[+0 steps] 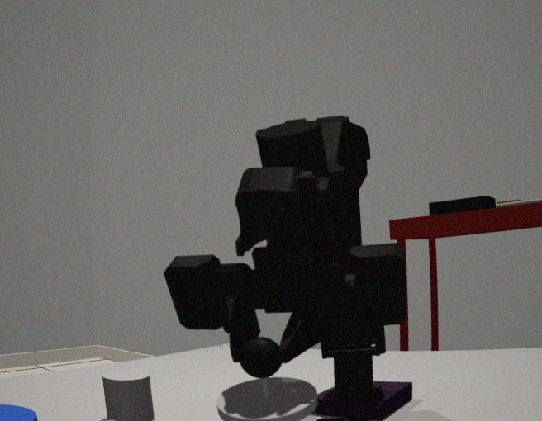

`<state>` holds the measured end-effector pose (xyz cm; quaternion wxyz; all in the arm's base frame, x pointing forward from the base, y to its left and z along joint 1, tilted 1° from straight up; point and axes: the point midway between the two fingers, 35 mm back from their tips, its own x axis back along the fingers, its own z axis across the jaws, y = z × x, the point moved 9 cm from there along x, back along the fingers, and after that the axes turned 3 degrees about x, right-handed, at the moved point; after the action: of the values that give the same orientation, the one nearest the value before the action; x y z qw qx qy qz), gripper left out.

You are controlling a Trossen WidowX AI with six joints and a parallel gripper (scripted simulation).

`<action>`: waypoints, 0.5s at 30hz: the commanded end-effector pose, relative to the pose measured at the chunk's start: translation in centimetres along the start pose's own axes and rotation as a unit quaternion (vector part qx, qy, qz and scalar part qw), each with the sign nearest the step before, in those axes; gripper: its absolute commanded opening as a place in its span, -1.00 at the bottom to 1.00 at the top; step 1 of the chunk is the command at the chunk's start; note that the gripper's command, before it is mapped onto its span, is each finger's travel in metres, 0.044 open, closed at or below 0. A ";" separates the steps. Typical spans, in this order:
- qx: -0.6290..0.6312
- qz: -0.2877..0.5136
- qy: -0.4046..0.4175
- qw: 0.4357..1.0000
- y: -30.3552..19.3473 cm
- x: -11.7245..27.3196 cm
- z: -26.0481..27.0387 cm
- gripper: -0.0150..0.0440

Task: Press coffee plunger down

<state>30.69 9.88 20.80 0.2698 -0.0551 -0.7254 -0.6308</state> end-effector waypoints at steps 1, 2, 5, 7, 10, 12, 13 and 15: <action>0.001 0.010 0.001 1.000 -0.3 -0.3 0.0 -0.11; 0.001 0.010 0.001 1.000 -0.3 -0.3 0.0 -0.11; 0.001 0.010 0.001 1.000 -0.2 -0.3 0.0 -0.11; 0.001 0.010 0.001 1.000 -0.3 -0.3 0.0 -0.11; 0.001 0.010 0.001 1.000 -0.2 -0.4 0.0 -0.11; 0.001 0.010 0.001 1.000 -0.2 -0.4 0.0 -0.11; 0.001 0.010 0.001 1.000 -0.2 -0.4 0.0 -0.11; 0.001 0.010 0.001 1.000 -0.2 -0.4 0.0 -0.11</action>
<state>30.89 9.93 20.78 0.2713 -0.0567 -0.7252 -0.6303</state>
